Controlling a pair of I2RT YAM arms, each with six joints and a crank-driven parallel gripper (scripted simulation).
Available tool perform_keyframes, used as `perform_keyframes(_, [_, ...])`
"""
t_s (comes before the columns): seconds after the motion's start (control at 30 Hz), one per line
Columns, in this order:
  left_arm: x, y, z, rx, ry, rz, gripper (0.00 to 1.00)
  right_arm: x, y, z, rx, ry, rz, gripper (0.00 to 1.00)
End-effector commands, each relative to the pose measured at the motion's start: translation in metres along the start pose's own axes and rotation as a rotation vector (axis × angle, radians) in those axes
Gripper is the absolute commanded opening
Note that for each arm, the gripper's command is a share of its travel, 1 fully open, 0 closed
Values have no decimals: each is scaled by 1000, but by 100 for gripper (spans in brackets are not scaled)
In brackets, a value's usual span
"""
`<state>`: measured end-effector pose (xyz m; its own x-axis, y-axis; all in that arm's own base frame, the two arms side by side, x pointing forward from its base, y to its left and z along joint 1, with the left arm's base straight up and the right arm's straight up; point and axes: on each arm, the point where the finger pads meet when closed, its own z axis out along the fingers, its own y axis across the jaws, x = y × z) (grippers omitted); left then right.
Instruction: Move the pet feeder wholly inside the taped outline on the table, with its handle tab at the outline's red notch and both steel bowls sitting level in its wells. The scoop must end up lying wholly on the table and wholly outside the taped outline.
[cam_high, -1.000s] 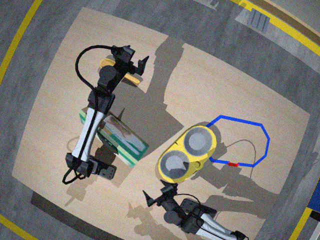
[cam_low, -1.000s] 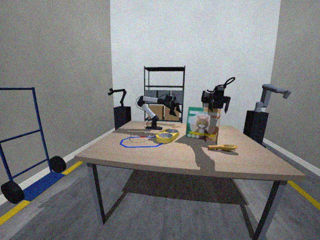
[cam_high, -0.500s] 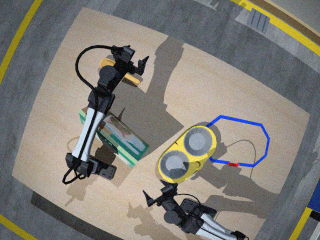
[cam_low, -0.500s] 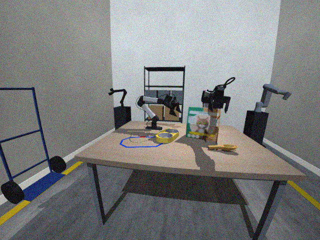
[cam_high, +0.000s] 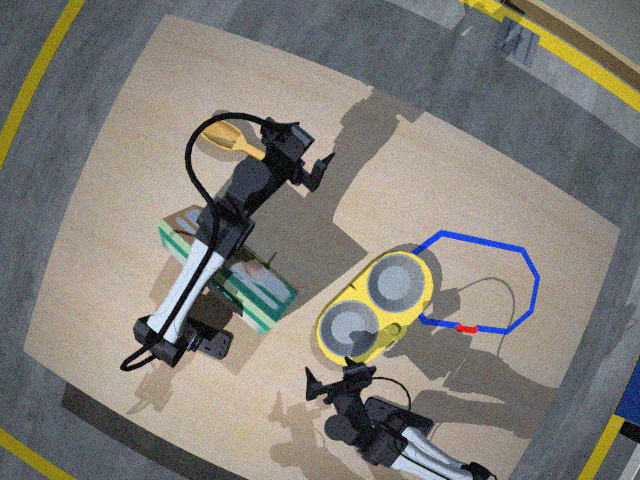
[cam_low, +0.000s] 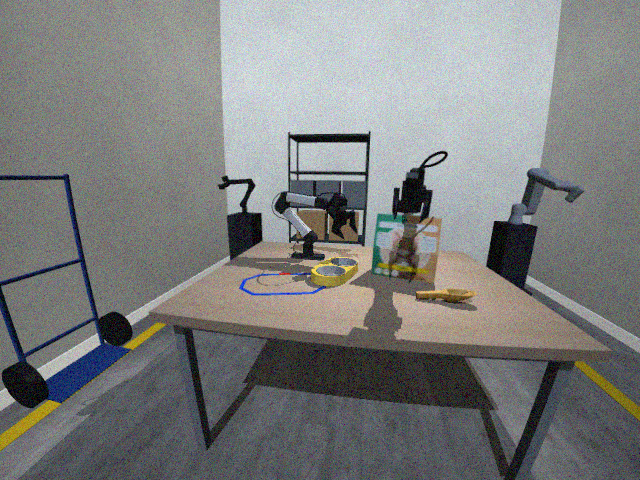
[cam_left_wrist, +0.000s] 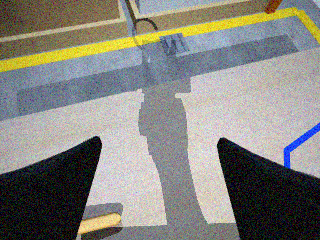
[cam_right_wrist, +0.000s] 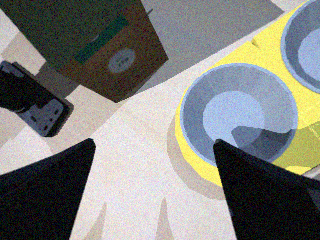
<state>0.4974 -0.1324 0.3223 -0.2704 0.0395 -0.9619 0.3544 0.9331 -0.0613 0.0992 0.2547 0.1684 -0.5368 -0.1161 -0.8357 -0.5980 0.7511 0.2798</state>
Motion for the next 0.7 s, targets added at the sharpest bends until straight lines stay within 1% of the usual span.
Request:
perform_keyframes(0.0, [3, -32, -28, 29, 55, 21, 100, 0, -34, -1, 185, -16, 75, 100])
perform_keyframes(0.07, [7, -71, -45, 92, 85, 43, 100, 5, -54, 2, 288, -12, 113, 100])
perform_keyframes(0.13, [12, -106, -62, 156, 113, 71, 100, 2, -67, 4, 365, -20, 155, 100])
perform_keyframes(0.23, [19, -164, -101, 275, 147, 124, 100, 8, -94, 11, 510, -17, 206, 100])
perform_keyframes(0.33, [27, -208, -142, 384, 169, 176, 100, 12, -119, 17, 638, -11, 246, 100])
perform_keyframes(0.4, [32, -229, -168, 447, 181, 208, 100, 15, -133, 20, 709, -7, 267, 100])
perform_keyframes(0.5, [40, -252, -203, 530, 195, 251, 100, 19, -149, 24, 794, 1, 289, 100])
perform_keyframes(0.57, [40, -252, -203, 530, 195, 251, 100, 19, -149, 24, 794, 1, 289, 100])
perform_keyframes(0.67, [49, -269, -240, 615, 206, 295, 100, 26, -161, 27, 853, 43, 303, 100])
